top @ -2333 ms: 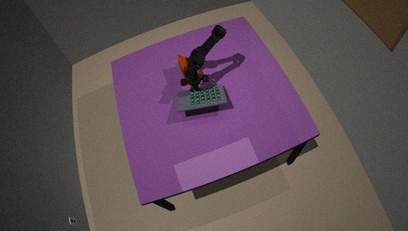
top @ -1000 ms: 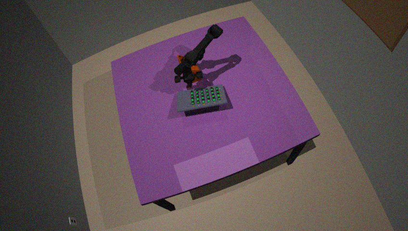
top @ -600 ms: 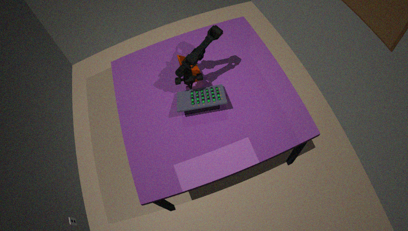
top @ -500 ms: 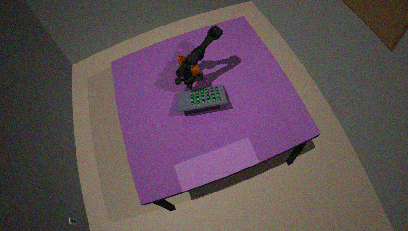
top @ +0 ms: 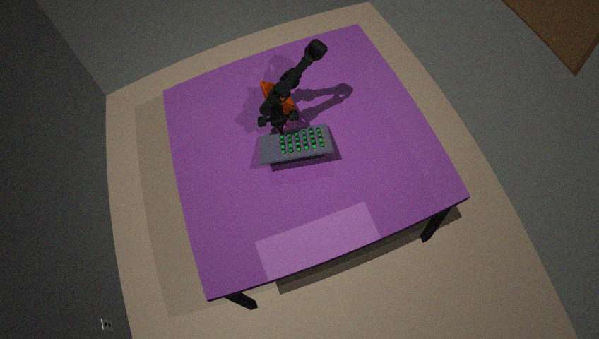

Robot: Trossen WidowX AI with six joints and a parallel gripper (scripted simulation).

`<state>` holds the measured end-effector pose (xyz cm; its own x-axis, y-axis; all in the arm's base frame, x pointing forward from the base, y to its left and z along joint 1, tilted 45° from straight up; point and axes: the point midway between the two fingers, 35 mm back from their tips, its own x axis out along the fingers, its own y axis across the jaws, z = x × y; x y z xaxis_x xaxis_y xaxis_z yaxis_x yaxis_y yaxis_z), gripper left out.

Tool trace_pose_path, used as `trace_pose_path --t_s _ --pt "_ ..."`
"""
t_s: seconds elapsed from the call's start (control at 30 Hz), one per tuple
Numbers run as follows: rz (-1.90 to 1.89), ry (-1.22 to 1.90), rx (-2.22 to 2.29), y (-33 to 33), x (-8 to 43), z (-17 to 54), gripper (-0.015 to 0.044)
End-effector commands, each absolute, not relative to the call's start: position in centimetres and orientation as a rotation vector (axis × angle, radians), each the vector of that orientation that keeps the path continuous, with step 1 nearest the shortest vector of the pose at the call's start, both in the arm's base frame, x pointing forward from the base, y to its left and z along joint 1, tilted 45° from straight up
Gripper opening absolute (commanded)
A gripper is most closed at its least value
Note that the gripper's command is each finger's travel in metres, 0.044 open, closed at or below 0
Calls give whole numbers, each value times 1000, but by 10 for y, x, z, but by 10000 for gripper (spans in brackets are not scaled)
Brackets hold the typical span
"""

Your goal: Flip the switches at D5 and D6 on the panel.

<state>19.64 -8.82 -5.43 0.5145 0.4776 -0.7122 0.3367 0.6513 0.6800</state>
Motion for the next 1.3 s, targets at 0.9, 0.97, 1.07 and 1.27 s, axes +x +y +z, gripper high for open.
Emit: trace_pose_path --t_s 0.9,0.97,1.07,1.27 --pt "102 1066 908 -86 197 -56 0" --pt "102 1066 908 -85 197 -56 0" --pt "102 1066 908 -85 198 -56 0" --pt "102 1066 908 -85 198 -57 0"
